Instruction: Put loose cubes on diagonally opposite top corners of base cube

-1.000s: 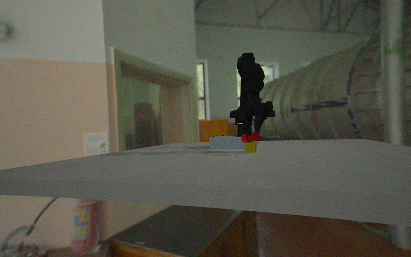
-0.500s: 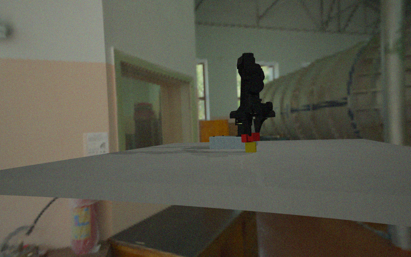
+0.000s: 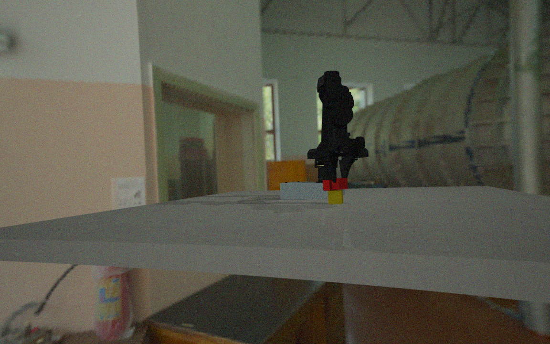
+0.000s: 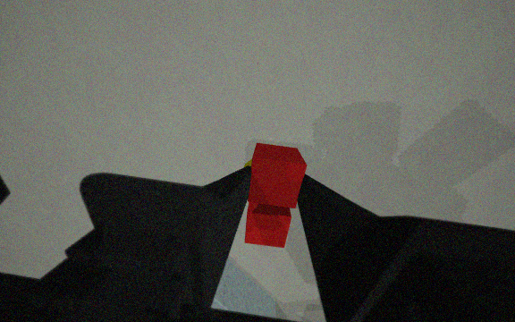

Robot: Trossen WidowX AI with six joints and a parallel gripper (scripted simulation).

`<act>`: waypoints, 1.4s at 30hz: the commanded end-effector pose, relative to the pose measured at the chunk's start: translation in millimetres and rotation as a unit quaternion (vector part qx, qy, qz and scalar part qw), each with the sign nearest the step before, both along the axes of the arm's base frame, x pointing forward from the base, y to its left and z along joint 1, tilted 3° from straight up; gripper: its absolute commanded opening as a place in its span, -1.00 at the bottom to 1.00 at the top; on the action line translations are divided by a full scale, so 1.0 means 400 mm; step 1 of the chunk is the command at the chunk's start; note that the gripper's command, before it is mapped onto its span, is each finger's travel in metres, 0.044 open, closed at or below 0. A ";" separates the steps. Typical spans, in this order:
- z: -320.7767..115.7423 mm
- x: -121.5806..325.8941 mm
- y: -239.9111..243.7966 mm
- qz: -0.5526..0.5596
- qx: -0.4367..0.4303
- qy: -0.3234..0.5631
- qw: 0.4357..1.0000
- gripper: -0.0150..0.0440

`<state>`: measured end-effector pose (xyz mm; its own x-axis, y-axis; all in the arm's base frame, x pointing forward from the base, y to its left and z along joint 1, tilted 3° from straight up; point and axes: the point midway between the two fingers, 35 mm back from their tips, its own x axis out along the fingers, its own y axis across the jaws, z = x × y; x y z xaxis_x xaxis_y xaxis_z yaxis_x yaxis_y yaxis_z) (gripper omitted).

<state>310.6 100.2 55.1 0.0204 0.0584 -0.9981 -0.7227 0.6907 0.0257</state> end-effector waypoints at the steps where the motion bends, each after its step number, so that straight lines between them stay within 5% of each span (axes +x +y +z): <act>1: -0.005 -0.003 0.001 -0.002 0.001 0.003 1.000 -0.14; 20: -0.005 -0.003 0.001 -0.002 0.001 0.003 1.000 -0.14; 24: -0.005 -0.003 0.001 -0.002 0.001 0.003 1.000 0.20; 42: 0.041 -0.001 -0.003 0.000 0.000 0.001 1.000 0.20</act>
